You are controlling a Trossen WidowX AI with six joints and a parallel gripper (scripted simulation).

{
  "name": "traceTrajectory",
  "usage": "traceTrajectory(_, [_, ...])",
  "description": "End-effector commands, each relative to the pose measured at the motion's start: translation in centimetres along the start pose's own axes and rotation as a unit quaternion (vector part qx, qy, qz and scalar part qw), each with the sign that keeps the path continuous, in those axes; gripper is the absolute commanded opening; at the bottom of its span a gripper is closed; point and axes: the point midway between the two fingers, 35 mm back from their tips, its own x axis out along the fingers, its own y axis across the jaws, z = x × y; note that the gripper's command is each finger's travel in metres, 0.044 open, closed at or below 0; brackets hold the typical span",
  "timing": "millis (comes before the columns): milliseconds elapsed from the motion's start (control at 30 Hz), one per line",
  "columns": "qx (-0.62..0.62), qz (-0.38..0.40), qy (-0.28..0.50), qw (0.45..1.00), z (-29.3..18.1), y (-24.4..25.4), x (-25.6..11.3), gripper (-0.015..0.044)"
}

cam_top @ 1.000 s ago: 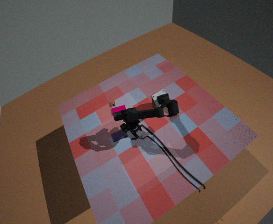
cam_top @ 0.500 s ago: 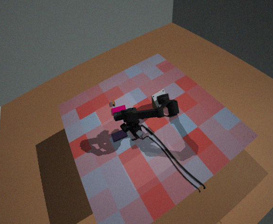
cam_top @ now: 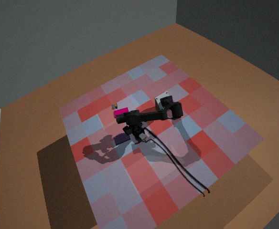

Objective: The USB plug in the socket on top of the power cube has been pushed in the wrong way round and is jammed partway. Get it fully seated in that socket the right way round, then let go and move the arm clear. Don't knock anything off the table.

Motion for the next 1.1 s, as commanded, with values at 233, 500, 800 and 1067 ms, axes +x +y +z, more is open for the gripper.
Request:
traceTrajectory(233, [-0.002, -0.001, 0.002, 1.0, -0.14, 0.03, 0.26, 0.0])
traceTrajectory(500, [-0.002, -0.001, 0.002, 1.0, -0.14, 0.03, 0.26, 0.0])
traceTrajectory(800, [-0.002, -0.001, 0.002, 1.0, -0.14, 0.03, 0.26, 0.0])
traceTrajectory(1067, [0.0, 0.001, 0.0, 1.0, 0.03, 0.0, 0.03, 0.0095])
